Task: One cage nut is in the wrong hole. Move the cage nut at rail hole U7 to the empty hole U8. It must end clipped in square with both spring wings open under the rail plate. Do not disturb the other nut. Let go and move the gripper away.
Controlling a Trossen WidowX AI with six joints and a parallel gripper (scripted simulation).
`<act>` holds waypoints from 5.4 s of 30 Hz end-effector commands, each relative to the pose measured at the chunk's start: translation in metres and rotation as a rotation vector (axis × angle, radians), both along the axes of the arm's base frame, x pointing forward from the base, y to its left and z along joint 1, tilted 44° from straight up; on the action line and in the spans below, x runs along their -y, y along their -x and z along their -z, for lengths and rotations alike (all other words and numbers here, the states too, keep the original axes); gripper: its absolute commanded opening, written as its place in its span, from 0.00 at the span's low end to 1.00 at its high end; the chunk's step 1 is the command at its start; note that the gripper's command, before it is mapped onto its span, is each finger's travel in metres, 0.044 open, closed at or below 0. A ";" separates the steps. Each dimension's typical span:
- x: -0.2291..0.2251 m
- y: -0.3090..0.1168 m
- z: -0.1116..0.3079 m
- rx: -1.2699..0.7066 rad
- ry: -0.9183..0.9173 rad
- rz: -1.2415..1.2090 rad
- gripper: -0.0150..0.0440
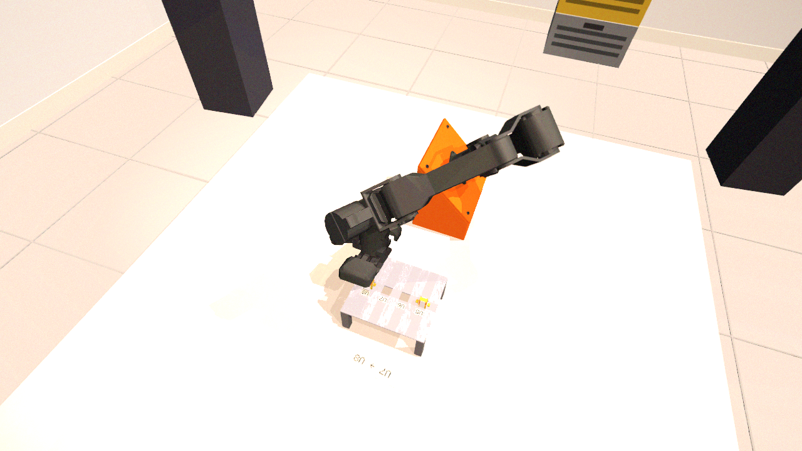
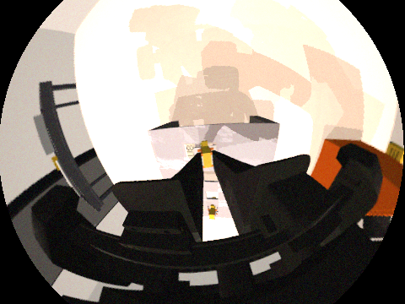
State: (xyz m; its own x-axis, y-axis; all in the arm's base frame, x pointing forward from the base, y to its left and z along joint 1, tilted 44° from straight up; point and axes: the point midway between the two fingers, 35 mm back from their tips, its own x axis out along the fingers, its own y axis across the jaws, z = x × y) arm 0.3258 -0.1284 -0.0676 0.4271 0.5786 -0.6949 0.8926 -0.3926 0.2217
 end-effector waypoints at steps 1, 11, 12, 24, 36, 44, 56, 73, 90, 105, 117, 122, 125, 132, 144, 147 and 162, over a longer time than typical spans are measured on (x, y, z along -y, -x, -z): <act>-0.002 0.002 0.001 0.001 -0.006 0.009 0.30; -0.002 0.003 0.001 0.014 -0.003 0.022 0.30; -0.002 0.003 0.001 0.015 -0.003 0.023 0.30; -0.002 0.003 0.001 0.018 -0.003 0.025 0.30; -0.003 0.004 0.001 0.031 0.000 0.038 0.30; -0.003 0.004 0.002 0.040 0.002 0.047 0.30; -0.003 0.004 0.002 0.043 0.002 0.049 0.30; -0.004 0.006 0.002 0.063 0.006 0.068 0.30; -0.004 0.006 0.003 0.069 0.007 0.074 0.30; -0.005 0.008 0.003 0.087 0.011 0.091 0.30; -0.006 0.008 0.004 0.091 0.011 0.095 0.30; -0.006 0.008 0.004 0.091 0.011 0.095 0.30; -0.006 0.008 0.004 0.091 0.011 0.095 0.30; -0.005 0.007 0.003 0.091 0.011 0.095 0.30; -0.004 0.007 0.003 0.091 0.012 0.095 0.30; -0.004 0.006 0.002 0.091 0.012 0.095 0.30; -0.004 0.007 0.002 0.091 0.011 0.094 0.30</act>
State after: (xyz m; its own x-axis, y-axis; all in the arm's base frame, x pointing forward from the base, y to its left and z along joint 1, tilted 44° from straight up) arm 0.3190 -0.1248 -0.0703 0.5397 0.5235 -0.6593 0.8286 -0.4686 0.3063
